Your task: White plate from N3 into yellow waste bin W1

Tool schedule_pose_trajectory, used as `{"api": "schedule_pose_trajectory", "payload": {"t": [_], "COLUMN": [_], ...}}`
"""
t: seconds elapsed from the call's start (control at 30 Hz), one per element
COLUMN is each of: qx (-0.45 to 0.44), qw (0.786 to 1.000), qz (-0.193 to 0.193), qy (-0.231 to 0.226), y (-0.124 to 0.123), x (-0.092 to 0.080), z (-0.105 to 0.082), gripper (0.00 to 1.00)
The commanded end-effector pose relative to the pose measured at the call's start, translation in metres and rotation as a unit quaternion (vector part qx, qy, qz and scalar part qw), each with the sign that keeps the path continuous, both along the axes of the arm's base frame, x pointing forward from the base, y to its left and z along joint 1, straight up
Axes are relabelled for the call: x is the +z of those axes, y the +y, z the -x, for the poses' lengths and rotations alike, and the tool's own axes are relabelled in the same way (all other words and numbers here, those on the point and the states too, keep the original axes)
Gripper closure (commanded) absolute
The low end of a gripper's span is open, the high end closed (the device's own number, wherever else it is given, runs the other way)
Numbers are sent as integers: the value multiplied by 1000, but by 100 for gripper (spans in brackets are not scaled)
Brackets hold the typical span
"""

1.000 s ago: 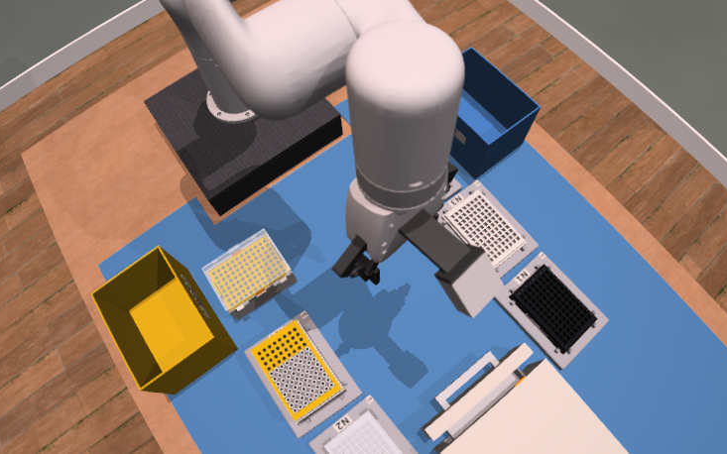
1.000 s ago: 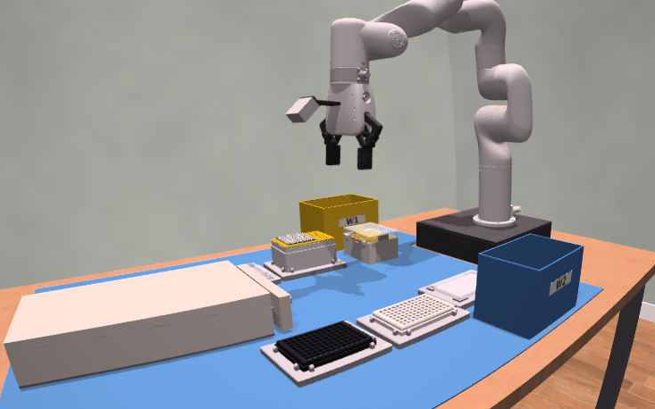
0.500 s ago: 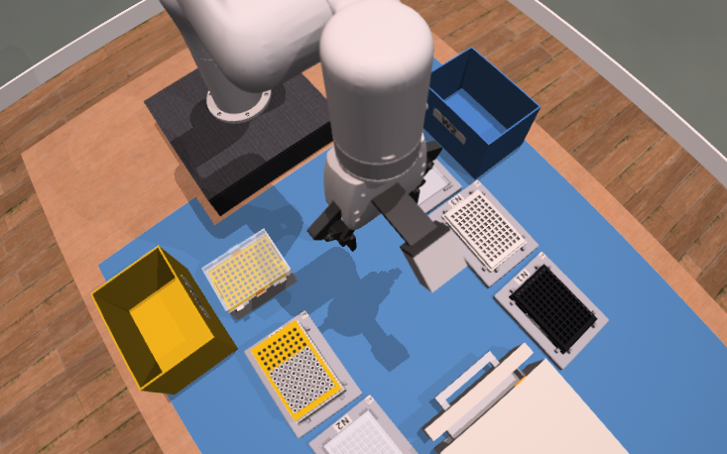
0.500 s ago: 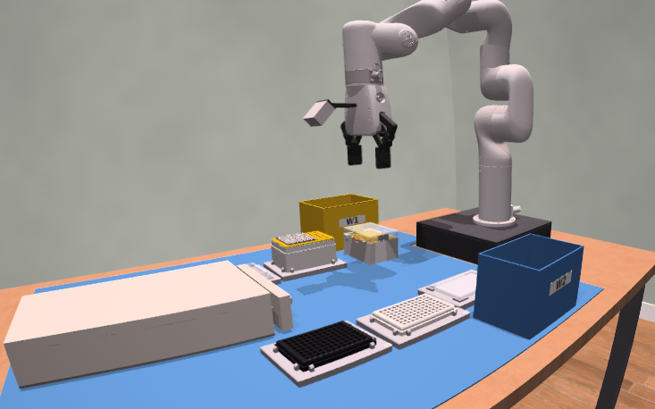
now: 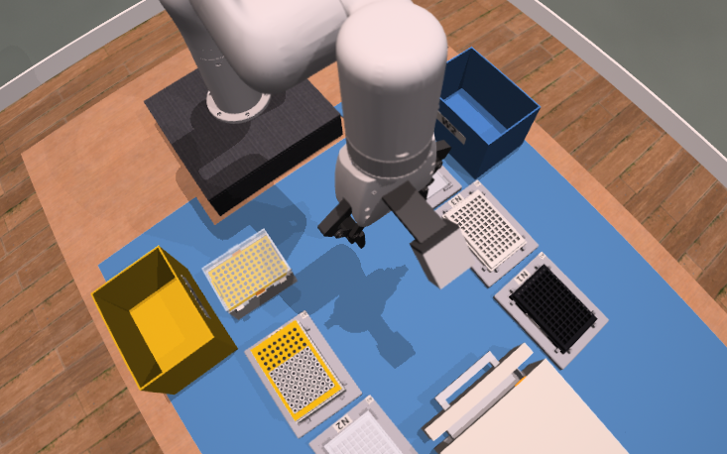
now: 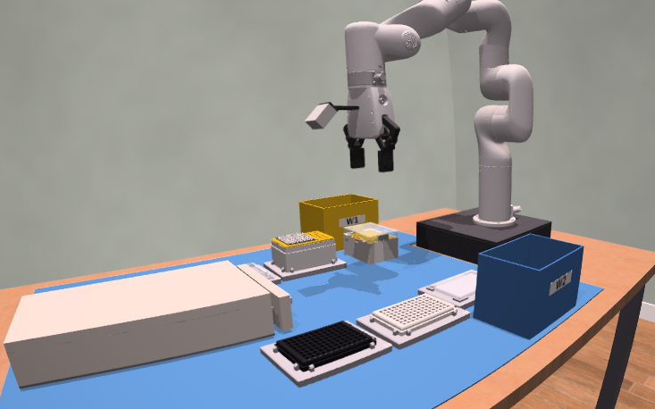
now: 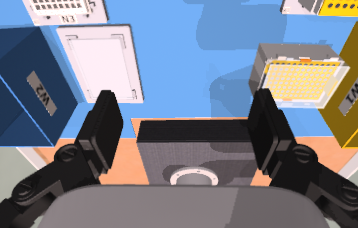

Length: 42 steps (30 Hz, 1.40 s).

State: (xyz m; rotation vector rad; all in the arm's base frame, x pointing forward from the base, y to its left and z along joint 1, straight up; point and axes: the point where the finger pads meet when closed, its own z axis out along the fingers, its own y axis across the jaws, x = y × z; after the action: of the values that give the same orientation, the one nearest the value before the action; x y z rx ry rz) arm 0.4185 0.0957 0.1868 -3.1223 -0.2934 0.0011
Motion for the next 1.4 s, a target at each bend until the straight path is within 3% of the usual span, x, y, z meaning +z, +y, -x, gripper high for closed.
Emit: {"api": "schedule_pose_trajectory", "payload": {"t": [0.0,1.37], "qx": [-1,-1], "qw": [1000,1000], "qz": [0,-1], "qy": [-2,-2], "y": [20,179], "x": [-8,-82], "z": [-2,-12], "gripper": [0,0]}}
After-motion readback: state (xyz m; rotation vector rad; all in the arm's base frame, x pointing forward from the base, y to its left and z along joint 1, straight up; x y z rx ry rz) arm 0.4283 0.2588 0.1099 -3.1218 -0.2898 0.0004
